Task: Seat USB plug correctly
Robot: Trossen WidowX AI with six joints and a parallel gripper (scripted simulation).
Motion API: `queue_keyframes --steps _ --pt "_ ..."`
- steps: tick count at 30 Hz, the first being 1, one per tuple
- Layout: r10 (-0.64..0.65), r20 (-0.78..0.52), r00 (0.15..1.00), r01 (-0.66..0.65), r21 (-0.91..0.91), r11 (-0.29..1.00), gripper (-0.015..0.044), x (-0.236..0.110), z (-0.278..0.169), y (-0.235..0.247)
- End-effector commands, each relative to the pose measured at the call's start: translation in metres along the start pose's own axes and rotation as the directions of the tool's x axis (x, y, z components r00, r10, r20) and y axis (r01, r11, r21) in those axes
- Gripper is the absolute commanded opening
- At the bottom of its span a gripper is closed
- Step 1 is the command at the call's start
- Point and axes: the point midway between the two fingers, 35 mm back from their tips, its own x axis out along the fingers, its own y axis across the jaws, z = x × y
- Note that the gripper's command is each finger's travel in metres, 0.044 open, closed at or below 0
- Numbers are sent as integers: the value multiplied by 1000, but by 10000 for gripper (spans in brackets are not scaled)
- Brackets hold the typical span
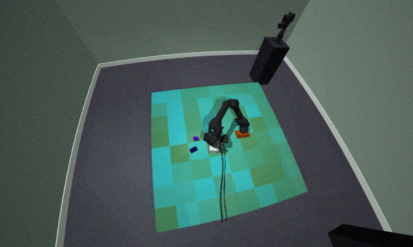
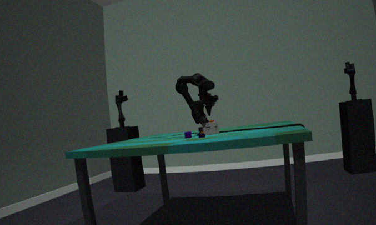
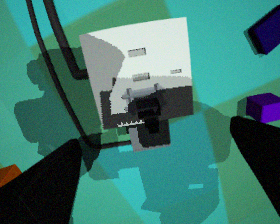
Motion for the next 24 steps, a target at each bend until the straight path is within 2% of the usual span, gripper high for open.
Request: queue_keyframes --steps 1,15,24 --pt "-1 -8 1000 1 -7 1000 440 6 -1 1" --pt "-1 -8 1000 1 -7 1000 440 15 -1 1" --pt "2 -4 1000 -2 -2 1000 204 13 0 0"
